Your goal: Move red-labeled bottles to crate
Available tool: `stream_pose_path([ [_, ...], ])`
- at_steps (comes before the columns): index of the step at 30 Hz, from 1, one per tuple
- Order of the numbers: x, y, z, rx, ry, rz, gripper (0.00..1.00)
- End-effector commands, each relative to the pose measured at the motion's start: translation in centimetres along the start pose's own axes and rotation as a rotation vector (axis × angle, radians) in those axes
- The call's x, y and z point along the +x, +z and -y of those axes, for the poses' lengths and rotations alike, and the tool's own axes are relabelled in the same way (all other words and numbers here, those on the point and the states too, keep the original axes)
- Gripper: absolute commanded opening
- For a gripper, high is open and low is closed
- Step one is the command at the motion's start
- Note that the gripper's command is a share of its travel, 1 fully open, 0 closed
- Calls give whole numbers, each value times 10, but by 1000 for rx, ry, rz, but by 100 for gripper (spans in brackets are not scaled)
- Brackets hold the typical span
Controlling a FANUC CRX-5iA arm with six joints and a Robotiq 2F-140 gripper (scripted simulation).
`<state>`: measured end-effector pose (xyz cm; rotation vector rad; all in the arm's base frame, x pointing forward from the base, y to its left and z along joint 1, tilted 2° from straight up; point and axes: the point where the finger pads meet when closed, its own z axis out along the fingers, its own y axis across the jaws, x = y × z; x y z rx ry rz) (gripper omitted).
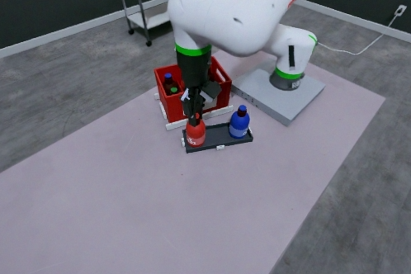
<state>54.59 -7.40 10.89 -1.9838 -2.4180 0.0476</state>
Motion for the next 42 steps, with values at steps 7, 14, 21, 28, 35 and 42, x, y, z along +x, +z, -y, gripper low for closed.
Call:
stream_pose_path([
  [7, 0, -1, 0, -2, 0, 1, 10],
  [14, 0, -1, 0, -2, 0, 1, 10],
  [21, 0, -2, 0, -2, 0, 1, 10],
  [28, 0, -4, 0, -2, 0, 1, 10],
  [35, 0, -5, 0, -2, 0, 1, 10],
  [42, 0, -8, 0, -2, 0, 1, 10],
])
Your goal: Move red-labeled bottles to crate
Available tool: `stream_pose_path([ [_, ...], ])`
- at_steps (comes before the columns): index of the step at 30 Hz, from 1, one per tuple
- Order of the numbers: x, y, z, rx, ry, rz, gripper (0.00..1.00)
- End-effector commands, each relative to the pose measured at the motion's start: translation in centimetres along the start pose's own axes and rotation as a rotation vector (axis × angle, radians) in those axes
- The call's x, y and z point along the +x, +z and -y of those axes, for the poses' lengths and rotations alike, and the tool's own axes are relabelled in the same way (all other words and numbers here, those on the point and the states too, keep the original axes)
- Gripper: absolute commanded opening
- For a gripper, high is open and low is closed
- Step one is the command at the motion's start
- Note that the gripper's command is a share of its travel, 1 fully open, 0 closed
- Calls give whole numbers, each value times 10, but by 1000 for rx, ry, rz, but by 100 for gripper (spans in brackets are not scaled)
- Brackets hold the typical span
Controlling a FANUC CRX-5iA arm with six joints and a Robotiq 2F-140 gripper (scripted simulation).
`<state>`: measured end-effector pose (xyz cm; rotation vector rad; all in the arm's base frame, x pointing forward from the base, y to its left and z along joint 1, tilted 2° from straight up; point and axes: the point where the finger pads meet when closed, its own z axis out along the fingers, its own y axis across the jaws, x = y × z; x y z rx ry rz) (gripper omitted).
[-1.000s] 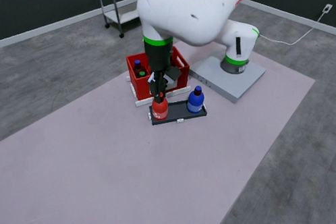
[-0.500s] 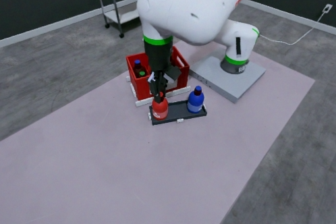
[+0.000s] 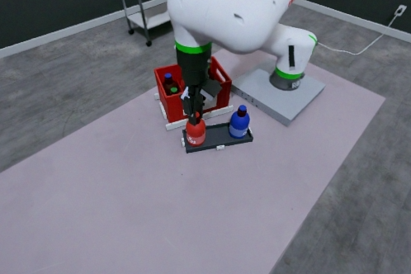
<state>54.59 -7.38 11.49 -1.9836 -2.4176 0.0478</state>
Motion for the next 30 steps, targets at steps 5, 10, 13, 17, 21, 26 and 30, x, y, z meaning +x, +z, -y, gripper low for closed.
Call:
stream_pose_path([
  [5, 0, -4, 0, -2, 0, 1, 10],
  [10, 0, -6, 0, -2, 0, 1, 10],
  [13, 0, -8, 0, -2, 0, 1, 10],
  [17, 0, -11, 0, -2, 0, 1, 10],
  [21, 0, -14, 0, -2, 0, 1, 10],
  [26, 0, -16, 0, -2, 0, 1, 10],
  [30, 0, -19, 0, -2, 0, 1, 10],
])
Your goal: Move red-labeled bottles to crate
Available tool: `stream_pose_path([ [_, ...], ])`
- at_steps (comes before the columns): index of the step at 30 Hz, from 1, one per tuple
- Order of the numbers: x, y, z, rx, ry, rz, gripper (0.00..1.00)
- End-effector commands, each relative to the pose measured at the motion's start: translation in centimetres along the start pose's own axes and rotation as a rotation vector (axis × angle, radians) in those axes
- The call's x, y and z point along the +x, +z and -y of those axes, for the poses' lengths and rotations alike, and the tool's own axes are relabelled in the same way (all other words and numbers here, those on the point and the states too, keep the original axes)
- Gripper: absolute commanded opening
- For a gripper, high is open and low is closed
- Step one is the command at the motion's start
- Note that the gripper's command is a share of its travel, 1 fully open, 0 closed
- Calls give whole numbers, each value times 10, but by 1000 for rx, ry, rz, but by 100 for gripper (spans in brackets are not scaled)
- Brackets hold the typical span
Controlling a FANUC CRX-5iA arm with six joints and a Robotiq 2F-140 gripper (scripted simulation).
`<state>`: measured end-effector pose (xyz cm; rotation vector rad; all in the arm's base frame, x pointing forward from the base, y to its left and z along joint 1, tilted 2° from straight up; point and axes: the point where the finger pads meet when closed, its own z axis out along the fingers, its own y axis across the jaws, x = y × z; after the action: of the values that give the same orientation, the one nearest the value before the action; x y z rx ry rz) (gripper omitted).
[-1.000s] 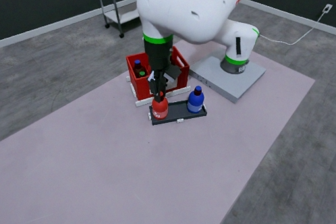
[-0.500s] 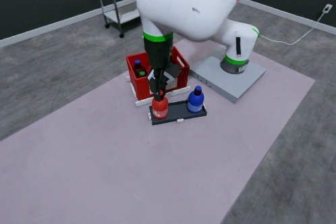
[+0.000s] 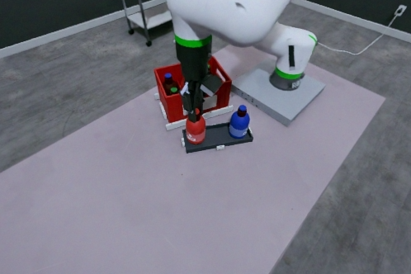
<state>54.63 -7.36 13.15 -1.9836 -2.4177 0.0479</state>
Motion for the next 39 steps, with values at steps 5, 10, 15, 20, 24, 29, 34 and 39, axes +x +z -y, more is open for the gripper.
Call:
stream_pose_path([
  [5, 0, -7, 0, -2, 0, 1, 10],
  [10, 0, -10, 0, -2, 0, 1, 10],
  [15, 0, -16, 0, -2, 0, 1, 10],
  [20, 0, -21, 0, -2, 0, 1, 10],
  [24, 0, -26, 0, -2, 0, 1, 10],
  [29, 0, -29, 0, -2, 0, 1, 10],
  [34, 0, -35, 0, -2, 0, 1, 10],
  [39, 0, -41, 0, -2, 0, 1, 10],
])
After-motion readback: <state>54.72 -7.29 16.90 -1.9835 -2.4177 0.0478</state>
